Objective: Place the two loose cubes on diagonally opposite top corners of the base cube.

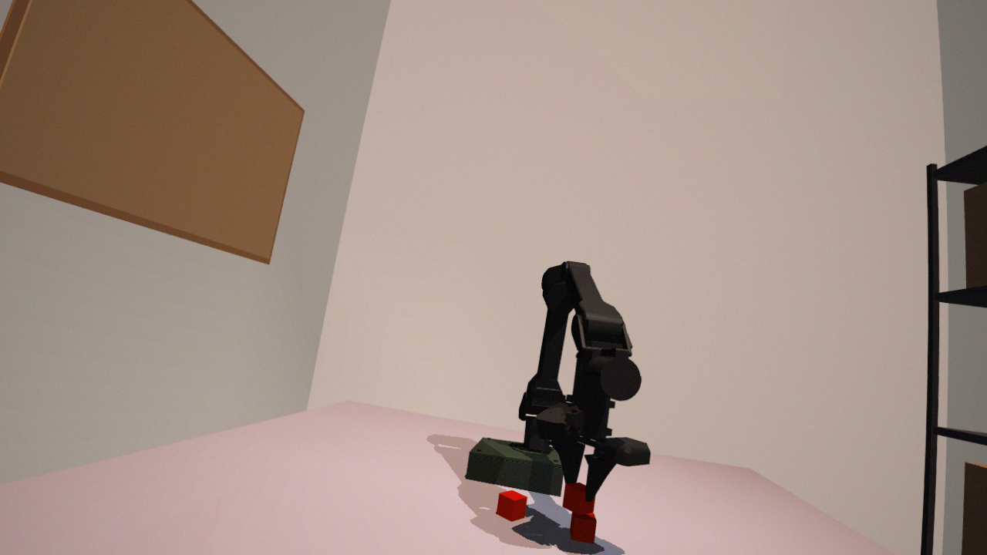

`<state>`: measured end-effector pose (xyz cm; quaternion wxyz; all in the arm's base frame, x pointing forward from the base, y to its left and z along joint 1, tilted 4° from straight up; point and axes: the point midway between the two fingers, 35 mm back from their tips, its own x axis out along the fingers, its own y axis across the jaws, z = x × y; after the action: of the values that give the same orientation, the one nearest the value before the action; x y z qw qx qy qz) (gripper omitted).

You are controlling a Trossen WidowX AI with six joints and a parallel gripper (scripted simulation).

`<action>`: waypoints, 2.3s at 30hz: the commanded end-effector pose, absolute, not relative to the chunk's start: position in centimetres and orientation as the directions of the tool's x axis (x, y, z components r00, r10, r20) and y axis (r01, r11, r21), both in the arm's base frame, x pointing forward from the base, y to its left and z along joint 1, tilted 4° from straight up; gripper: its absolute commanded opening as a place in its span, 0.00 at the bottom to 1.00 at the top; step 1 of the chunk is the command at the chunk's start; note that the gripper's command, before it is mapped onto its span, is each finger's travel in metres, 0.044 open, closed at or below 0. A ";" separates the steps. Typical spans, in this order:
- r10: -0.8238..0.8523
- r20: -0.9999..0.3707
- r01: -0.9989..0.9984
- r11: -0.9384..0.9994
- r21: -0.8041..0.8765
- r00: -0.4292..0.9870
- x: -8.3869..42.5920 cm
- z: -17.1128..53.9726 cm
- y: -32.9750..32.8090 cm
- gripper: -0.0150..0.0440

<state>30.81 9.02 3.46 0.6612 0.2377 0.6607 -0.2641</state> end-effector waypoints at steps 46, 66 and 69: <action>-0.037 -0.999 0.664 0.747 -0.041 -0.019 30.6 3.6 9.0 0.60; -0.037 -0.999 0.664 0.747 -0.041 -0.019 30.6 5.5 9.0 0.60; -0.039 -0.999 0.608 0.792 -0.045 -0.024 30.4 5.5 8.6 0.70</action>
<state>30.54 8.94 5.33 0.6607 0.2294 0.6658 -0.2599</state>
